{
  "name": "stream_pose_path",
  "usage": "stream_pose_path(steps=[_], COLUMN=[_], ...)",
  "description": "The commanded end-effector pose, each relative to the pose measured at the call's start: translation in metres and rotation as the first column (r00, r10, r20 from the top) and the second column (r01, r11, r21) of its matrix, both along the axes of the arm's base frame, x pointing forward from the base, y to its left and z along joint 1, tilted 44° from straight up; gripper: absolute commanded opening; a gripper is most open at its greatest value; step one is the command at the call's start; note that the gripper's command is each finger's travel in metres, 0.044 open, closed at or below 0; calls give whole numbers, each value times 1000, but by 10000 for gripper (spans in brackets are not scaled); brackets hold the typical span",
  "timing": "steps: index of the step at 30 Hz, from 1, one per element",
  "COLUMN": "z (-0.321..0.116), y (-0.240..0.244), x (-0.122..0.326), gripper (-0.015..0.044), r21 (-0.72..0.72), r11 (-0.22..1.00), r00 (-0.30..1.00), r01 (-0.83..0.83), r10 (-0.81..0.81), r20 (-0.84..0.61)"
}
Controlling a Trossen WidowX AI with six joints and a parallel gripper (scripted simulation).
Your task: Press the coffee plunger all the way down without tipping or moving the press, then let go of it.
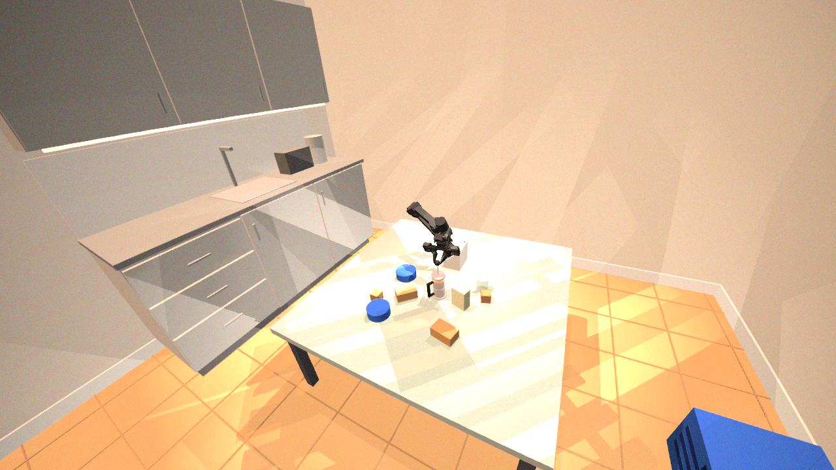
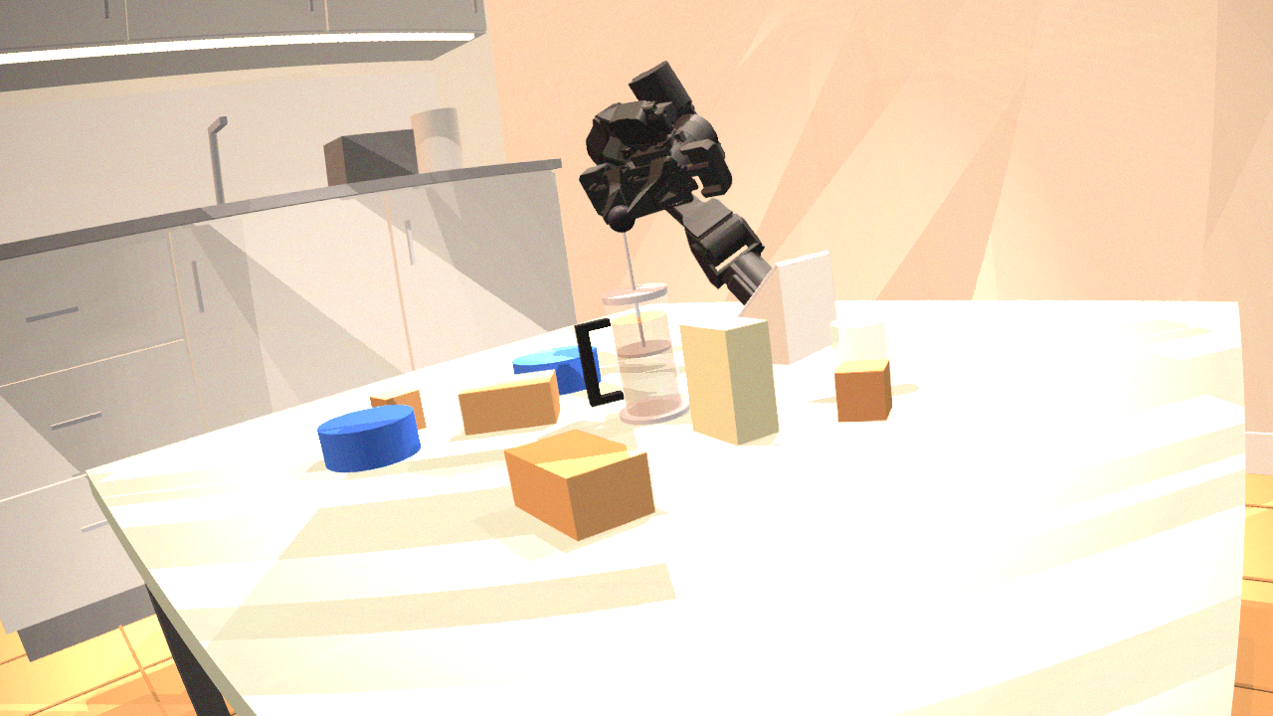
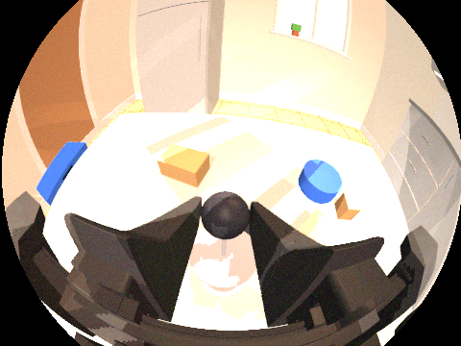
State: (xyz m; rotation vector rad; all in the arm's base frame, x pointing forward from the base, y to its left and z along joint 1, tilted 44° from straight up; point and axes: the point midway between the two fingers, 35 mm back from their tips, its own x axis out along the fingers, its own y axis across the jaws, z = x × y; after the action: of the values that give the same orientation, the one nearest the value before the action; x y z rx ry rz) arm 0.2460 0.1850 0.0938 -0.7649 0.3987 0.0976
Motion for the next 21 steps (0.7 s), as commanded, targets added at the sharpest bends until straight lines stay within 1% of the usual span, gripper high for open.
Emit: stream_pose_path(steps=[1,21], z=[-21,-38], y=[-17,-32], x=[1,15], gripper=[121,121], r21=[-43,-46], r11=[999,999], r00=[999,1000], r01=[14,11], r10=[-15,-12], r20=[-35,-25])
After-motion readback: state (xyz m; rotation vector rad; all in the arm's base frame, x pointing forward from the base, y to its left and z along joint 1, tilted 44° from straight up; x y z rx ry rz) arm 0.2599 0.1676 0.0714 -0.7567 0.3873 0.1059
